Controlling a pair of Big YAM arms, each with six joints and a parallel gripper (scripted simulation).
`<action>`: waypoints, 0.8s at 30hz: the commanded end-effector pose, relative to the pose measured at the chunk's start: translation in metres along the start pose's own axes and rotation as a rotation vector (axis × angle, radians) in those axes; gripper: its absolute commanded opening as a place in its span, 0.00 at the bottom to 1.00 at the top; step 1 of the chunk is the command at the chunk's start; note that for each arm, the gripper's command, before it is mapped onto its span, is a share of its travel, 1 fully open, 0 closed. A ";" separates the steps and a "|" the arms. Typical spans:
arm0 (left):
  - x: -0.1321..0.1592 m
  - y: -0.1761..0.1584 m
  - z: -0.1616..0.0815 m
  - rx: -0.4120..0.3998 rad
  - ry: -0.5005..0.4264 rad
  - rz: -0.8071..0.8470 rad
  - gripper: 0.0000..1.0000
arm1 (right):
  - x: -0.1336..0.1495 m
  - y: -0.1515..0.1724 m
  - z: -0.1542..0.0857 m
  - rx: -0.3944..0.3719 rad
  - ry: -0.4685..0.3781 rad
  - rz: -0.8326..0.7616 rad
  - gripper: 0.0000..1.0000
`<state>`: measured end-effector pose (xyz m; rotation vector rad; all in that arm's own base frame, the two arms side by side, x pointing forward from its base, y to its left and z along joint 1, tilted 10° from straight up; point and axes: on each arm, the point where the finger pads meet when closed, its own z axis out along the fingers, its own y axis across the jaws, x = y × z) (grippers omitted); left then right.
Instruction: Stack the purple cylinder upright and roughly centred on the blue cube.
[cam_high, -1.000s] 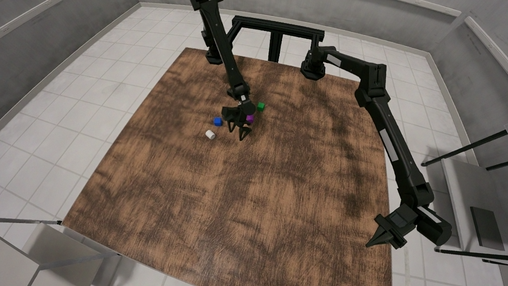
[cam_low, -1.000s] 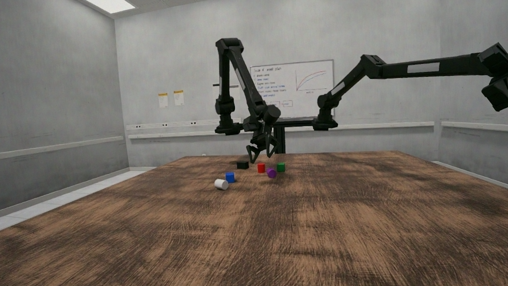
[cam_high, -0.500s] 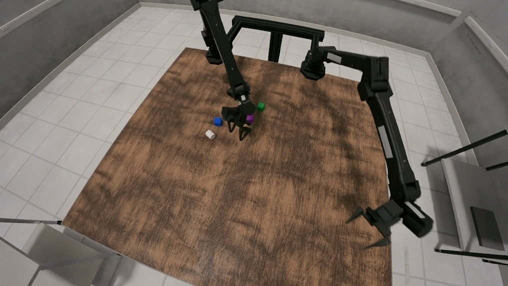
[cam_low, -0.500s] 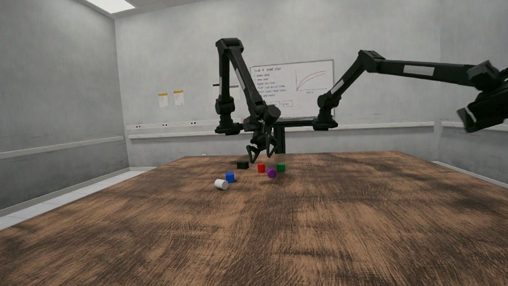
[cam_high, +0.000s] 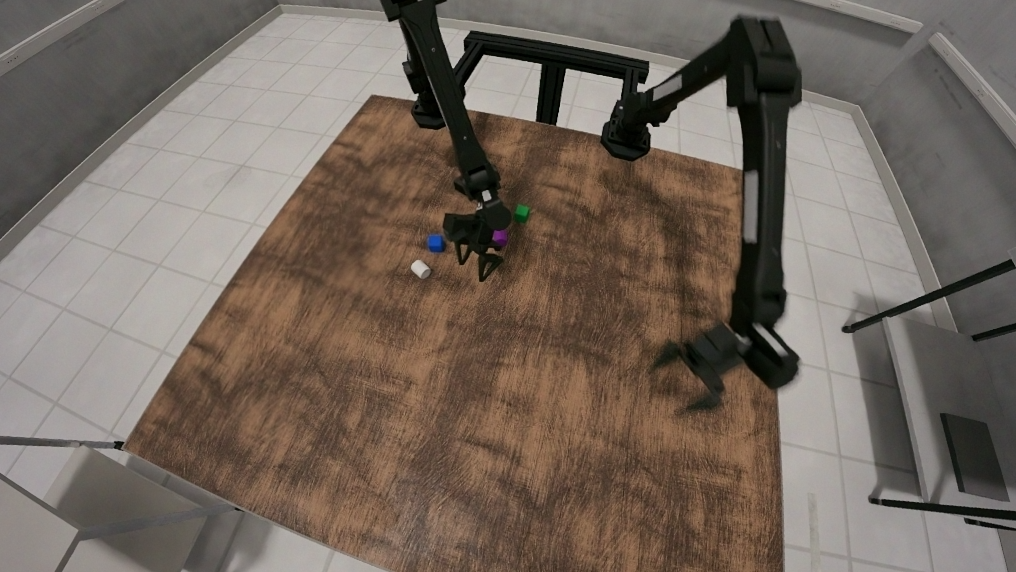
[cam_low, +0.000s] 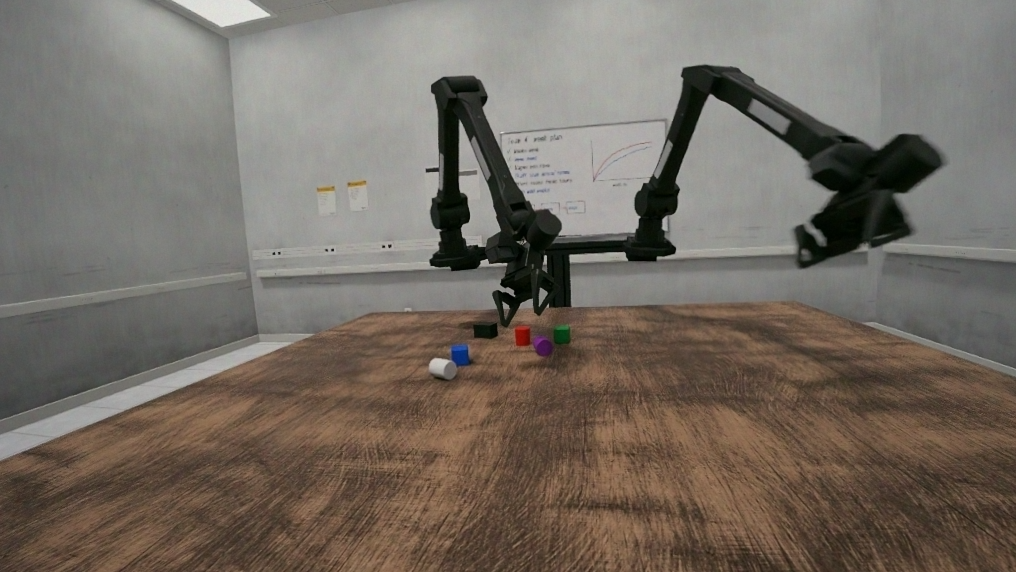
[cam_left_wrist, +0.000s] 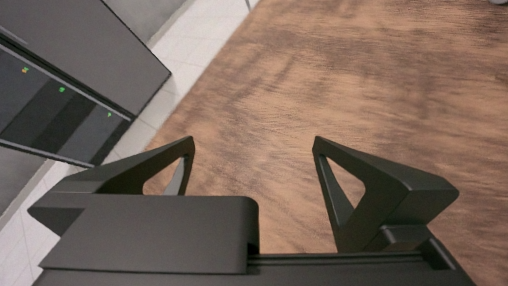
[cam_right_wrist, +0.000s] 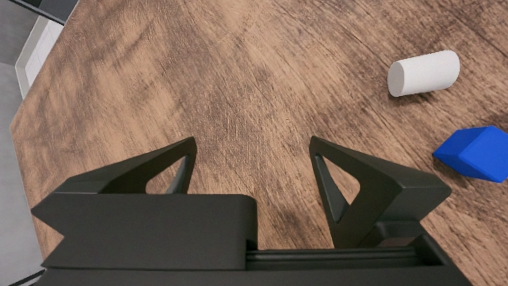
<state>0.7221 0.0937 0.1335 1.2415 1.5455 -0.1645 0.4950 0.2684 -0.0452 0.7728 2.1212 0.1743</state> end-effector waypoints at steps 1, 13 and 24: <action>-0.038 -0.042 -0.002 -0.038 0.001 0.007 1.00 | -0.003 0.004 -0.002 -0.008 -0.003 0.005 1.00; -0.059 -0.256 0.007 0.022 0.136 -0.144 1.00 | -0.003 0.004 -0.002 -0.008 -0.003 0.005 1.00; -0.063 -0.484 0.006 0.115 0.321 -0.316 1.00 | -0.003 0.004 -0.002 -0.008 -0.003 0.005 1.00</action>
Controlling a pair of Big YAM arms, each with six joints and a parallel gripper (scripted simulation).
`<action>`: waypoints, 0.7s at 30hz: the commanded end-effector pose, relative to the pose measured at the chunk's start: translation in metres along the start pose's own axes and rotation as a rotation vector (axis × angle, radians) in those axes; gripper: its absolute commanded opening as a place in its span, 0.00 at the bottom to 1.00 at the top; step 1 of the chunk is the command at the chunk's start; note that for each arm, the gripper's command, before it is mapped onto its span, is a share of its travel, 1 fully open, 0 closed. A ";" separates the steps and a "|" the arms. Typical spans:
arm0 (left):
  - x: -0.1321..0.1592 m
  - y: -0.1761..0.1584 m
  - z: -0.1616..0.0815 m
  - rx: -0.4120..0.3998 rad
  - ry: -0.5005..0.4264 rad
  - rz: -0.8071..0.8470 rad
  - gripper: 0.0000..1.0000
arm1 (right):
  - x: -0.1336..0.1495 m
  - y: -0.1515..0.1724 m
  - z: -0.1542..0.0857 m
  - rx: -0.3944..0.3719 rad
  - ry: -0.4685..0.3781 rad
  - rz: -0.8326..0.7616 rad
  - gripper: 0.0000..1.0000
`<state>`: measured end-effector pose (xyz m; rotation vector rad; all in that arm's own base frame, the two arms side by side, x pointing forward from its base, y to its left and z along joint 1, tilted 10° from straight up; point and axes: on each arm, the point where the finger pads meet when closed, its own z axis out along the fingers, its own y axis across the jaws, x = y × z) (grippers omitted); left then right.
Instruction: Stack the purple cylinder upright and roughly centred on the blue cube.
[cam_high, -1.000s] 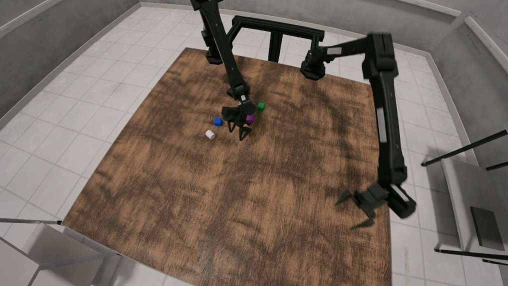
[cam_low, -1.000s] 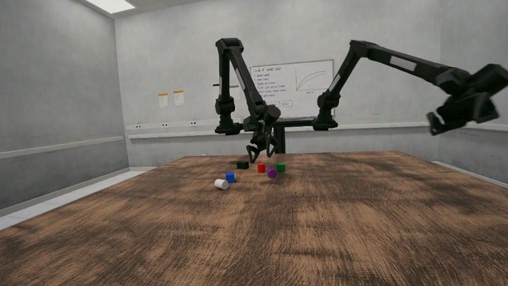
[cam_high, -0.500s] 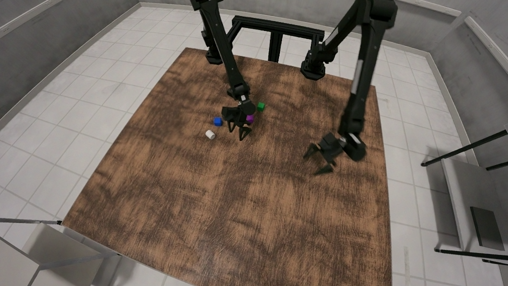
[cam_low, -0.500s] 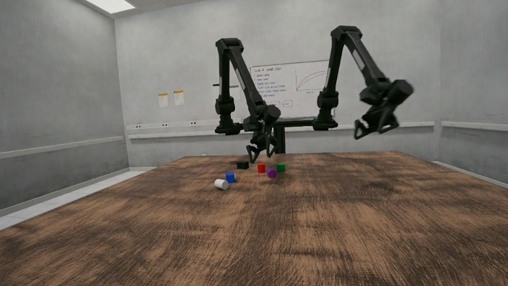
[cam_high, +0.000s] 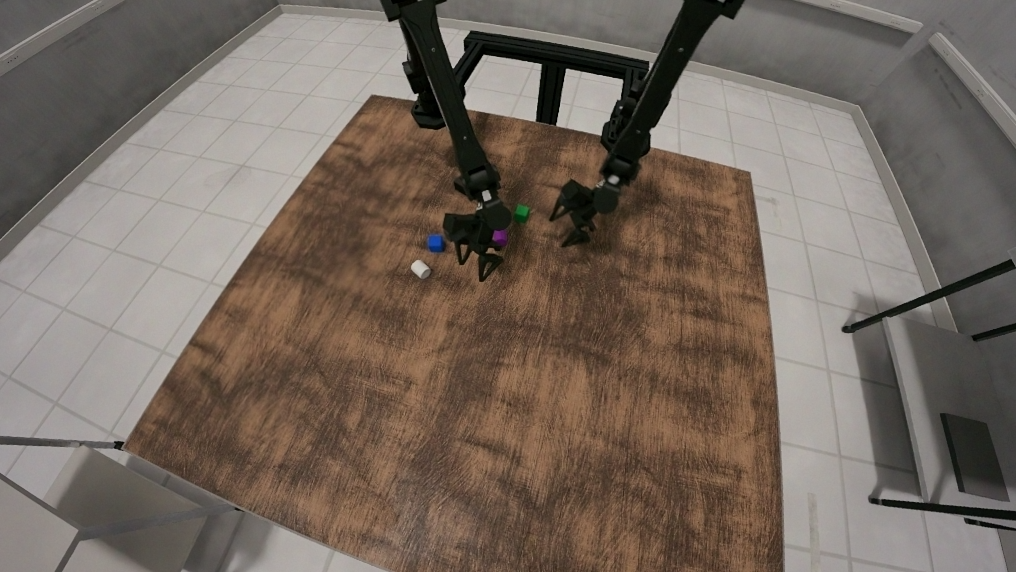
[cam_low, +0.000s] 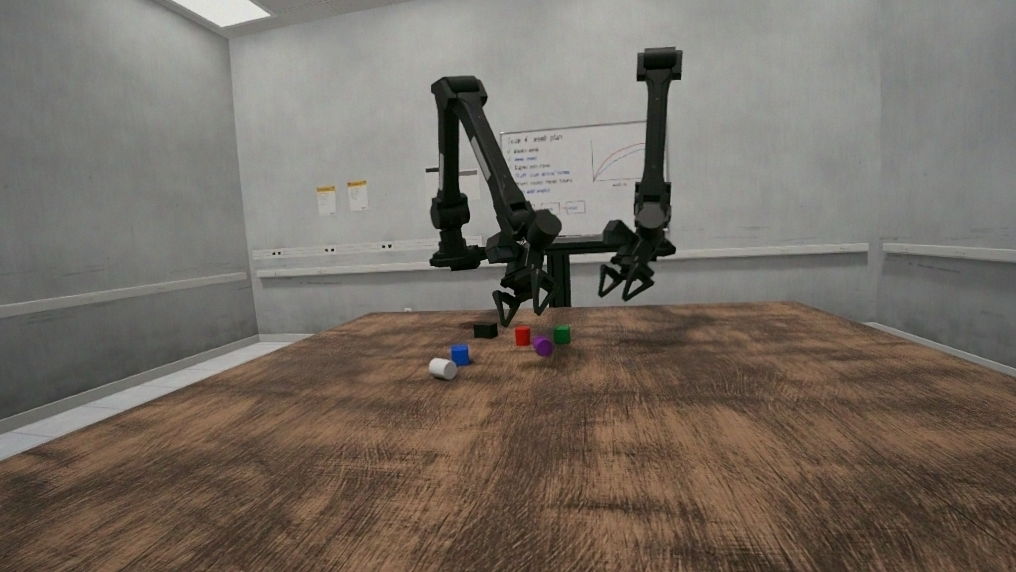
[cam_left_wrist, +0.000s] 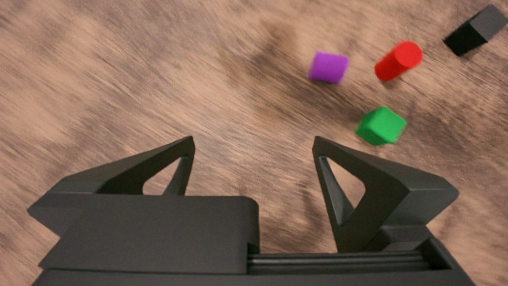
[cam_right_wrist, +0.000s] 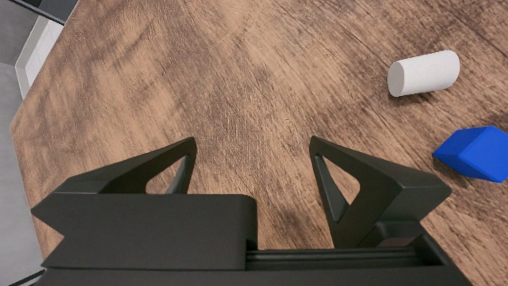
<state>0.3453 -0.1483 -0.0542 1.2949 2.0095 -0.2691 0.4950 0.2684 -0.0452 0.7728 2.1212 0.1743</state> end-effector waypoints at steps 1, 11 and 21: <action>-0.011 -0.017 0.011 -0.061 -0.027 -0.105 1.00 | -0.003 0.004 -0.002 -0.008 -0.003 0.005 1.00; -0.010 -0.114 0.035 -0.051 0.045 -0.134 1.00 | -0.003 0.004 -0.002 -0.008 -0.003 0.005 1.00; -0.003 -0.166 0.045 -0.043 0.090 -0.131 1.00 | -0.003 0.004 -0.002 -0.008 -0.003 0.005 1.00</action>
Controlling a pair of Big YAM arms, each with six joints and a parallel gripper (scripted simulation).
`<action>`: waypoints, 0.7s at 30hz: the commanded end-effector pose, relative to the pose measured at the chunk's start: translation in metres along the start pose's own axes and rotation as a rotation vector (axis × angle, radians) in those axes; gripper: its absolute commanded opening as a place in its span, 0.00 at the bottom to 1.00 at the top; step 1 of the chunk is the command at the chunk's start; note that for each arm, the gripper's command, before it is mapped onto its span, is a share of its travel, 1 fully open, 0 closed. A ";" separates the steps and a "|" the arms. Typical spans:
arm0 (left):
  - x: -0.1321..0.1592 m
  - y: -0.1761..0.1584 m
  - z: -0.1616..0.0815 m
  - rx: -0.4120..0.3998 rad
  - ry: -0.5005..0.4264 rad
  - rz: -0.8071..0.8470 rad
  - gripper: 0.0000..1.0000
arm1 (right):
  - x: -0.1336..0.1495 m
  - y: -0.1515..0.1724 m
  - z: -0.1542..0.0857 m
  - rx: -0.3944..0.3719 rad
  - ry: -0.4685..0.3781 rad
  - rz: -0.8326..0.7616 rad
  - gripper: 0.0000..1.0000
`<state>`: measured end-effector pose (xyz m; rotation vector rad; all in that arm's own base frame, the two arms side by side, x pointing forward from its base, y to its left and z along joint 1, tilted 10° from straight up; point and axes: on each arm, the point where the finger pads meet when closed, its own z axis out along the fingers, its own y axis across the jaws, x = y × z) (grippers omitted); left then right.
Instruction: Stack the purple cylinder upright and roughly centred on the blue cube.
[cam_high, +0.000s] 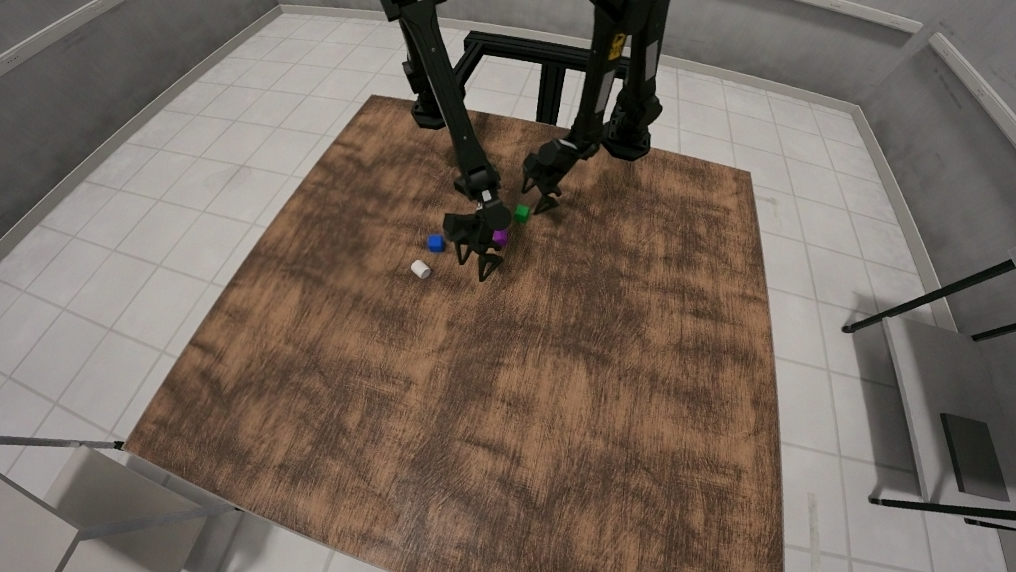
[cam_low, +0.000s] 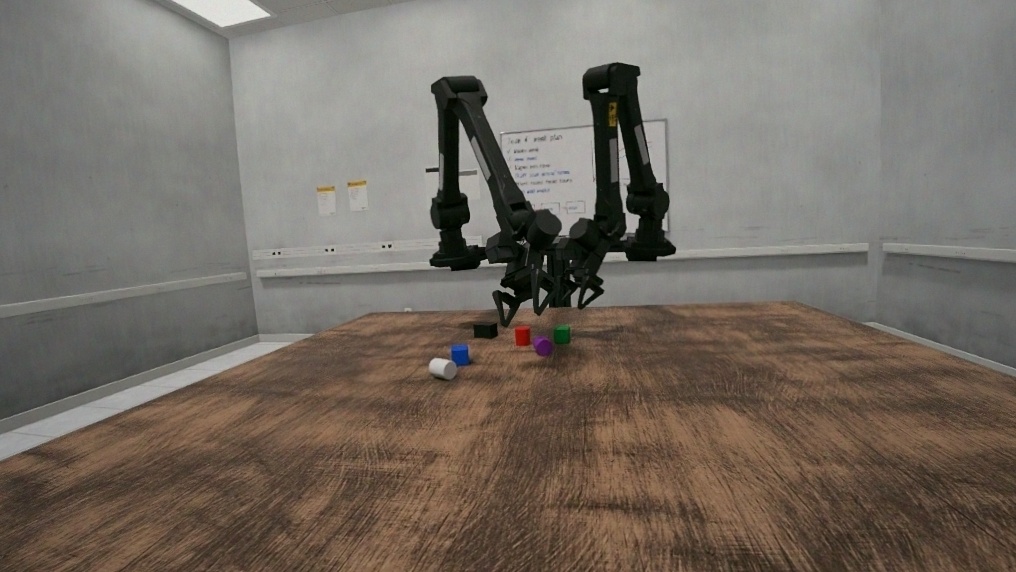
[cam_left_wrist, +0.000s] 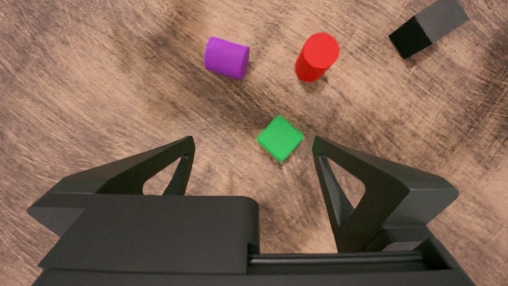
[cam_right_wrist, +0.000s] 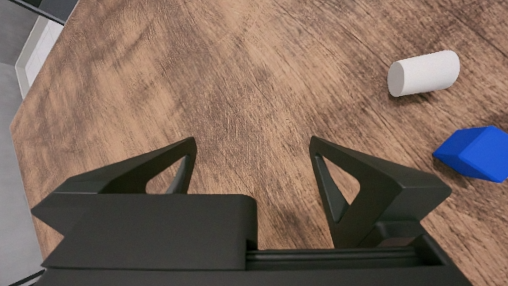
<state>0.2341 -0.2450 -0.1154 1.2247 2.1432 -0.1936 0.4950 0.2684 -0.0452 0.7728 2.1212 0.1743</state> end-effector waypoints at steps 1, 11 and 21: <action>-0.005 -0.018 0.004 0.006 -0.016 -0.051 1.00 | -0.003 0.004 -0.002 -0.008 -0.003 0.005 1.00; -0.003 -0.027 0.002 -0.004 -0.004 -0.032 1.00 | -0.003 0.004 -0.002 -0.008 -0.003 0.005 1.00; -0.003 -0.028 0.002 0.000 -0.005 -0.032 1.00 | 0.008 -0.004 -0.004 -0.013 0.008 -0.062 1.00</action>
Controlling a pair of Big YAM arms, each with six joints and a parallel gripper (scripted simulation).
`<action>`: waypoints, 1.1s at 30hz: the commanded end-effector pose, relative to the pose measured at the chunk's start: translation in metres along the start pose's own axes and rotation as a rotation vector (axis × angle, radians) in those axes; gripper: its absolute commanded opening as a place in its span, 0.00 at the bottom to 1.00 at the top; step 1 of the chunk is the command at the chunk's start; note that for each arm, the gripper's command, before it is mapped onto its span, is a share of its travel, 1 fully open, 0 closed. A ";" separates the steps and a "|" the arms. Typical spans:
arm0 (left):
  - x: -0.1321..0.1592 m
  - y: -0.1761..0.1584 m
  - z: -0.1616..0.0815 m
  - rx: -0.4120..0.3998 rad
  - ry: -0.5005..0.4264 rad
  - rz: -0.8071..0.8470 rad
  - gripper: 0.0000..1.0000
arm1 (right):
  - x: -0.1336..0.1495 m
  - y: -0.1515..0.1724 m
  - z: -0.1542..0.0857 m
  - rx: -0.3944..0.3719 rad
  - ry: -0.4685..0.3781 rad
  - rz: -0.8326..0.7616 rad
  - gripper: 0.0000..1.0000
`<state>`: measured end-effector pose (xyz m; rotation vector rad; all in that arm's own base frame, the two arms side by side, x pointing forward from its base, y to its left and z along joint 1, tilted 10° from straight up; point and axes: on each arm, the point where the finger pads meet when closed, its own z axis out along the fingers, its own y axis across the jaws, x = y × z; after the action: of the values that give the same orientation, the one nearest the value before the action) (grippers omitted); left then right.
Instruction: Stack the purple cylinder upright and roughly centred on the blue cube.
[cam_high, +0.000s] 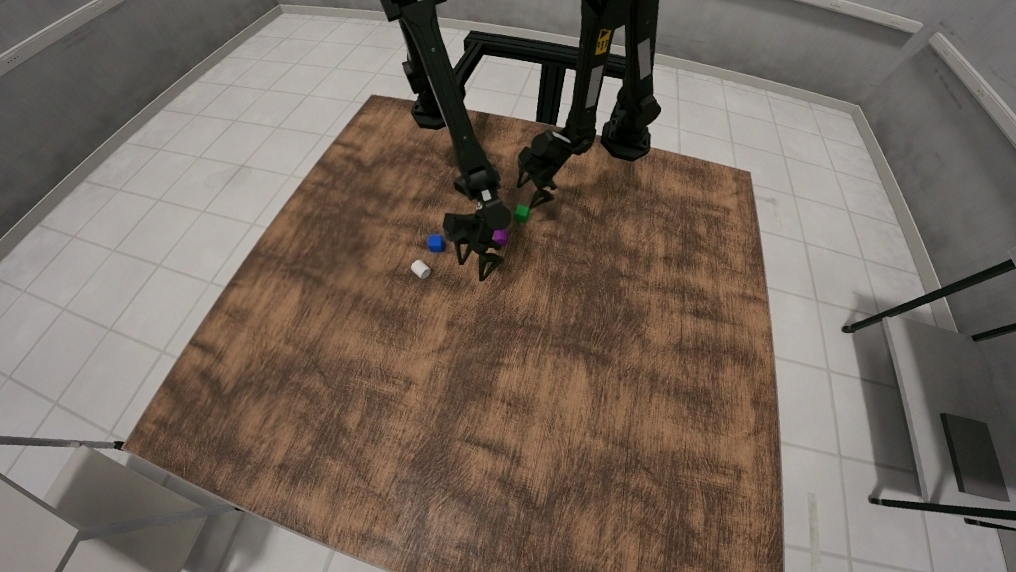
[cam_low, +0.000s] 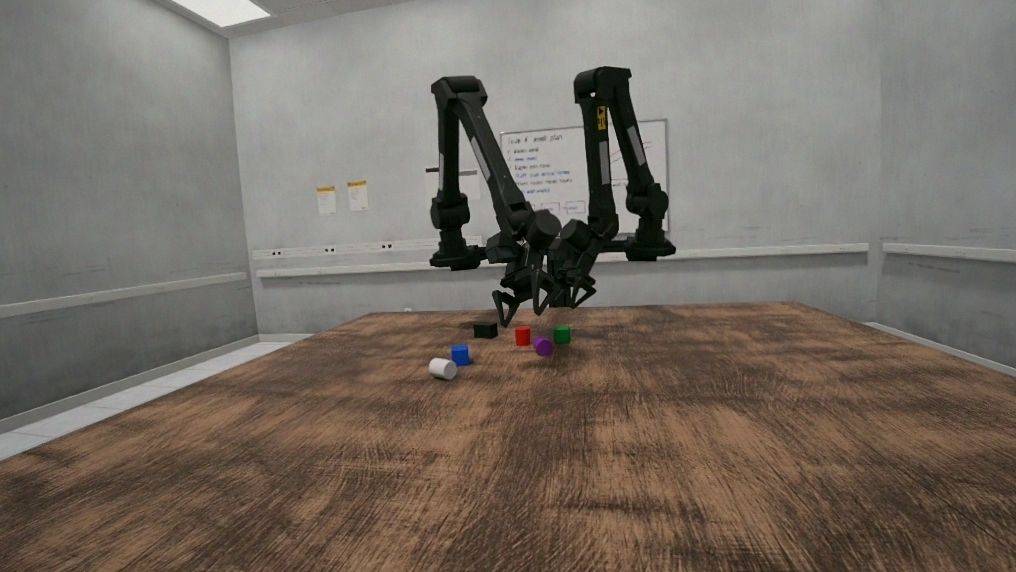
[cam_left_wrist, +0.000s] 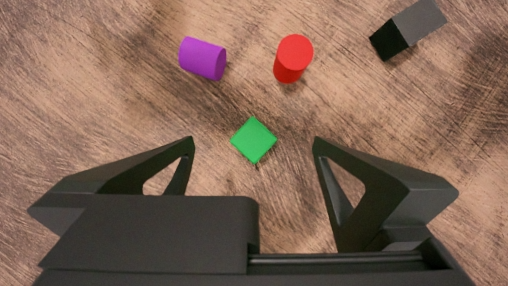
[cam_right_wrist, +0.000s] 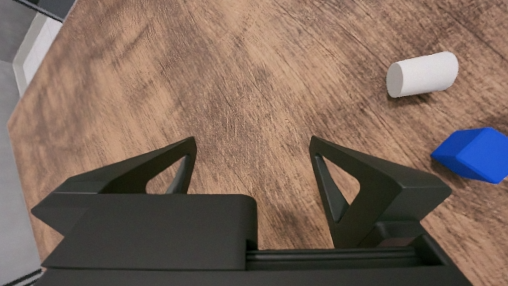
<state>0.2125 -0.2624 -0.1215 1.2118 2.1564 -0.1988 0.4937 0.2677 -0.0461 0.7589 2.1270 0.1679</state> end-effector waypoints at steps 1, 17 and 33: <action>-0.002 0.001 0.000 -0.002 -0.009 -0.017 1.00 | 0.016 -0.007 -0.003 -0.016 0.016 -0.097 1.00; -0.002 0.001 0.000 -0.002 -0.009 -0.017 1.00 | 0.107 -0.098 -0.054 -0.260 0.188 -0.787 1.00; -0.002 0.001 0.000 -0.002 -0.009 -0.017 1.00 | 0.147 -0.179 -0.134 -0.581 0.245 -1.313 1.00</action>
<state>0.2125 -0.2624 -0.1215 1.2105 2.1571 -0.1993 0.2631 0.2352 -0.1228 -0.8492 2.2855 0.1754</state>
